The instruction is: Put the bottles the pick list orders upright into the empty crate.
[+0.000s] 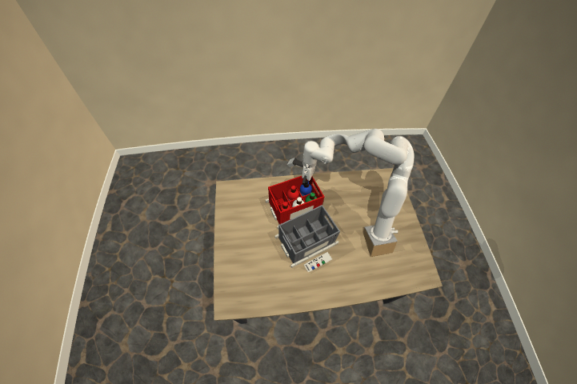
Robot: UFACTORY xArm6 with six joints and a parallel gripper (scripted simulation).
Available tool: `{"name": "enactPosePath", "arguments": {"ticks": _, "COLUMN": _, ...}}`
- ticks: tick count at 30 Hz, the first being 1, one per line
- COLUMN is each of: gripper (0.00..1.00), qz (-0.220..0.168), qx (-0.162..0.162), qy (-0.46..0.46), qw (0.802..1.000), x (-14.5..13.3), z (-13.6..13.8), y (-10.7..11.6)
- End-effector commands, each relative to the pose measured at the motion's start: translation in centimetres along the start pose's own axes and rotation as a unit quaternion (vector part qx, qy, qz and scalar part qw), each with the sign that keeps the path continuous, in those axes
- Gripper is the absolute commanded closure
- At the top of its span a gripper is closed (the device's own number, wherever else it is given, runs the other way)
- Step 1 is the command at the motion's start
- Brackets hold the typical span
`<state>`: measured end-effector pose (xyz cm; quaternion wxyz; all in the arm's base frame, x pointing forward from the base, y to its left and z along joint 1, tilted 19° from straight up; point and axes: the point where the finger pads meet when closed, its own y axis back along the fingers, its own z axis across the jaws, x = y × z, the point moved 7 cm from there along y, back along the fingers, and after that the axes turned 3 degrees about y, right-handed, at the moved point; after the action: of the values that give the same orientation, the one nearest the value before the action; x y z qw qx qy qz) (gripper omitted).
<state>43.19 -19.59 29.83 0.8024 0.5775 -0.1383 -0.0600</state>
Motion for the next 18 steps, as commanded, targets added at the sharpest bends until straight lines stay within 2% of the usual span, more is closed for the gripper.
{"name": "enactPosePath", "arguments": {"ticks": 1, "gripper": 0.35, "qz": 0.002, "qx": 0.000, "qy": 0.000, "qw": 1.000, "x": 0.1, "z": 0.0, "y": -0.5}}
{"name": "enactPosePath", "arguments": {"ticks": 18, "gripper": 0.35, "qz": 0.002, "qx": 0.000, "qy": 0.000, "qw": 1.000, "x": 0.1, "z": 0.0, "y": -2.5}}
